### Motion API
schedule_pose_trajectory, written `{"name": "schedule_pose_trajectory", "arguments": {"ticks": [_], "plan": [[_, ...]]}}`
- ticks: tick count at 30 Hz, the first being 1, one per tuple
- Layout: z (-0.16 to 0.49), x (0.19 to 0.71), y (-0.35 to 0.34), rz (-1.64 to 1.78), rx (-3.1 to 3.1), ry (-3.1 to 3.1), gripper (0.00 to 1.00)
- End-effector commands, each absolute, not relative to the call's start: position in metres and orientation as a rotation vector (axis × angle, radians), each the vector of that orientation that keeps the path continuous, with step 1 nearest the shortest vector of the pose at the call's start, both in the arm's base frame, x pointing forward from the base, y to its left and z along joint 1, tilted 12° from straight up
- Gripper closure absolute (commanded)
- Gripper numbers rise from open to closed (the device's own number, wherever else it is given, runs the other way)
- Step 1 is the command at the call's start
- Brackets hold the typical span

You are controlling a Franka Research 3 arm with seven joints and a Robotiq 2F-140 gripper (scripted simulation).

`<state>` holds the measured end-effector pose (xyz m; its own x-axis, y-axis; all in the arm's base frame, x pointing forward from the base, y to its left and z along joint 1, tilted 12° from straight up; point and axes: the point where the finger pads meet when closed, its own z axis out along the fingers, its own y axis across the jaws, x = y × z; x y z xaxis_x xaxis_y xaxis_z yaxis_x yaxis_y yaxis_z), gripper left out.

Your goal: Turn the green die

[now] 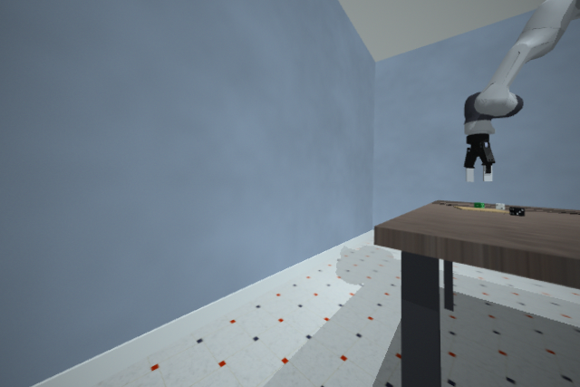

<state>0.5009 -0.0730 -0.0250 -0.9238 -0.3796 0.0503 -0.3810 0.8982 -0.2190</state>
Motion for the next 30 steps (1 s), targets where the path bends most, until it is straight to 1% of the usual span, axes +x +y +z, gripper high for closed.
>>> {"name": "schedule_pose_trajectory", "arguments": {"ticks": [1, 11, 12, 27, 30], "plan": [[-0.0264, 0.4997, -0.0714, 0.341, 0.346, -3.114, 0.0], [-0.0279, 0.4998, -0.0717, 0.34, 0.108, -3.148, 0.0], [-0.0286, 0.4999, -0.0718, 0.339, 0.007, -3.157, 0.0], [-0.0312, 0.5001, -0.0724, 0.331, -0.395, -3.161, 0.0], [-0.0323, 0.5002, -0.0726, 0.327, -0.552, -3.148, 0.0]]}}
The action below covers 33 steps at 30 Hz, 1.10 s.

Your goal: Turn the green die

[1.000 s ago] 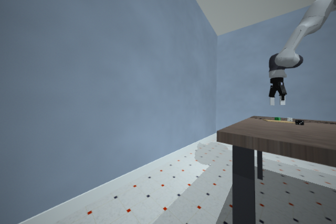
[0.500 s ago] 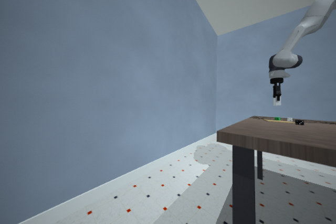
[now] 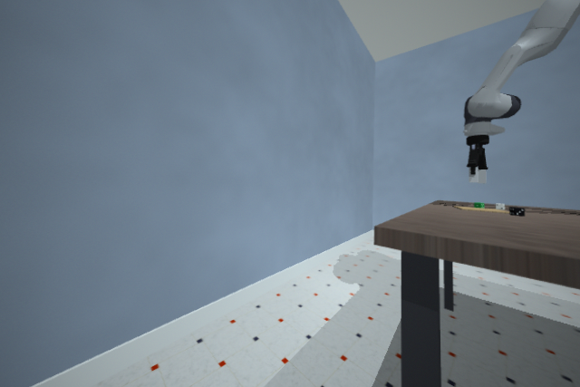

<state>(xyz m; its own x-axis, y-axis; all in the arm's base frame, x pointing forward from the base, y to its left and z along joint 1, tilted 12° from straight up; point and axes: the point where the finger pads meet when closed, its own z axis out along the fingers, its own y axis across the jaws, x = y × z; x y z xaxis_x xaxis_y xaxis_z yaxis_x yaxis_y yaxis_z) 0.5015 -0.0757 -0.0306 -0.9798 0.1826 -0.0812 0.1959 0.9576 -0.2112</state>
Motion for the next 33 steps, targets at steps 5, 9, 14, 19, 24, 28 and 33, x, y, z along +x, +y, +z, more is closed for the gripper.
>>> {"name": "schedule_pose_trajectory", "arguments": {"ticks": [5, 9, 14, 19, 24, 28, 33], "plan": [[-0.0332, 0.5002, -0.0727, -0.306, 0.654, 2.975, 0.0], [-0.0334, 0.5003, -0.0728, -0.304, 0.686, 2.966, 0.0], [-0.0334, 0.5003, -0.0728, -0.304, 0.686, 2.966, 0.75], [-0.0334, 0.5003, -0.0728, -0.304, 0.686, 2.966, 0.75], [-0.0334, 0.5003, -0.0728, -0.304, 0.686, 2.966, 0.75], [-0.0334, 0.5003, -0.0728, -0.304, 0.686, 2.966, 0.75], [-0.0334, 0.5003, -0.0728, -0.304, 0.686, 2.966, 0.75]]}}
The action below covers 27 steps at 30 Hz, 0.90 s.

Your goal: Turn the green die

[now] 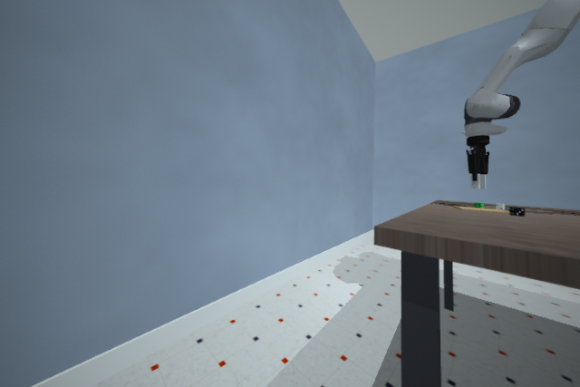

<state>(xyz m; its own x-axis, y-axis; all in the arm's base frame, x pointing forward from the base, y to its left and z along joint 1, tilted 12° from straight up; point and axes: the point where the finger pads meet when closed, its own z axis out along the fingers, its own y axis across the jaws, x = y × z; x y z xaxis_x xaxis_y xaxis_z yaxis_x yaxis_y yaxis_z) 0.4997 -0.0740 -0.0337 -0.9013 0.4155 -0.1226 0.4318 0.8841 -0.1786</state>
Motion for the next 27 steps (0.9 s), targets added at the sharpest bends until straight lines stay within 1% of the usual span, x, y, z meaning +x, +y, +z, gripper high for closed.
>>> {"name": "schedule_pose_trajectory", "arguments": {"ticks": [1, 27], "plan": [[-0.0334, 0.5003, -0.0728, -0.304, 0.686, 2.966, 0.75], [-0.039, 0.5005, -0.0738, -0.301, 0.688, 2.967, 0.75]]}}
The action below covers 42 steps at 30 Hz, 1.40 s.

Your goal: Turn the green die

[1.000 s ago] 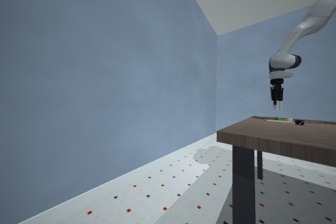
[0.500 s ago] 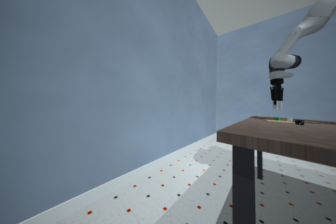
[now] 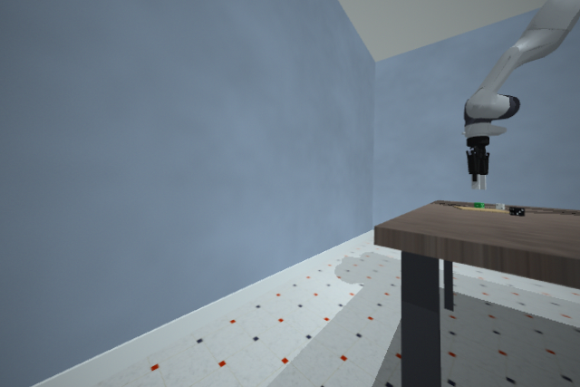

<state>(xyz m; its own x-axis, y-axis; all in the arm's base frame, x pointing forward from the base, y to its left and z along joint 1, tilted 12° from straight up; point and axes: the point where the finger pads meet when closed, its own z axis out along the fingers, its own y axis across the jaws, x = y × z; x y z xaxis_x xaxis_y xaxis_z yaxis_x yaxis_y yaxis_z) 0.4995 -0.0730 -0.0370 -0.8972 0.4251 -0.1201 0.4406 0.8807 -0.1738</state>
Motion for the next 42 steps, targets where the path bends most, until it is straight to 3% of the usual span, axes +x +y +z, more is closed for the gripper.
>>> {"name": "schedule_pose_trajectory", "arguments": {"ticks": [1, 42], "plan": [[-0.04, 0.501, -0.074, -0.301, 0.688, 2.967, 0.75], [-0.085, 0.502, -0.082, -0.301, 0.688, 2.967, 0.75]]}}
